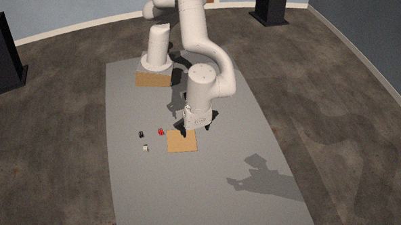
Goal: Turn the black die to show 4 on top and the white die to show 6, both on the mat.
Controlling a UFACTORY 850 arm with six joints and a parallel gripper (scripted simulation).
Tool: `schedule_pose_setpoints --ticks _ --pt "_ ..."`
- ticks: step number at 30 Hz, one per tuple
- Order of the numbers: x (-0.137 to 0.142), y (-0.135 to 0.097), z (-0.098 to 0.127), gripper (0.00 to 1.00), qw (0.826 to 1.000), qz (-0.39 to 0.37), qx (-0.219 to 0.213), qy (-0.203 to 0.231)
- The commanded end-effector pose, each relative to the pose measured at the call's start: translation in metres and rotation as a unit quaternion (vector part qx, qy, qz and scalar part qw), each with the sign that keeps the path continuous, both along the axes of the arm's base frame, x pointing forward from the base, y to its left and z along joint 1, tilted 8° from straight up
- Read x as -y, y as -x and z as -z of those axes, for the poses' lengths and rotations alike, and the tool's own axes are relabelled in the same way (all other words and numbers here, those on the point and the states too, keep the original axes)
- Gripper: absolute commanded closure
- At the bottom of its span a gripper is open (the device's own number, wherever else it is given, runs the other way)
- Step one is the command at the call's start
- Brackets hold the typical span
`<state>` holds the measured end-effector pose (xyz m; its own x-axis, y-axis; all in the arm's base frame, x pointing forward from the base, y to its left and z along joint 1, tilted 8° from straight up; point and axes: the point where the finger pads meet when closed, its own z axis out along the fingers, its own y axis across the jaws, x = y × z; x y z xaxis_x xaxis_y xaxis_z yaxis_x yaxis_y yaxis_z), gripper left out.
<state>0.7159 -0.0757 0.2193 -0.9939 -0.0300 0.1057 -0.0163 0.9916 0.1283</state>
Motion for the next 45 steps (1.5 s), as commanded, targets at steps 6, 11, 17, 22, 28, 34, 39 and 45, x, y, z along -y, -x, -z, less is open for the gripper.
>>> schedule_pose_setpoints --ticks 6,11,17,22,28,34,39,45 --pt "0.000 -0.001 -0.001 0.00 1.000 0.000 0.001 0.000" --pt "0.000 -0.001 -0.001 0.00 1.000 0.000 0.001 0.000" --pt "0.000 -0.001 -0.001 0.00 1.000 0.000 0.001 0.000" --pt "0.013 0.011 0.013 0.00 0.998 0.059 0.000 -0.004" --pt "0.038 0.039 0.042 0.00 0.983 0.182 -0.003 -0.011" --pt "0.052 0.058 0.057 0.00 0.968 0.250 -0.006 -0.013" --pt "0.072 0.091 0.081 0.00 0.933 0.359 -0.013 -0.014" --pt "0.087 0.121 0.099 0.00 0.895 0.445 -0.019 -0.013"
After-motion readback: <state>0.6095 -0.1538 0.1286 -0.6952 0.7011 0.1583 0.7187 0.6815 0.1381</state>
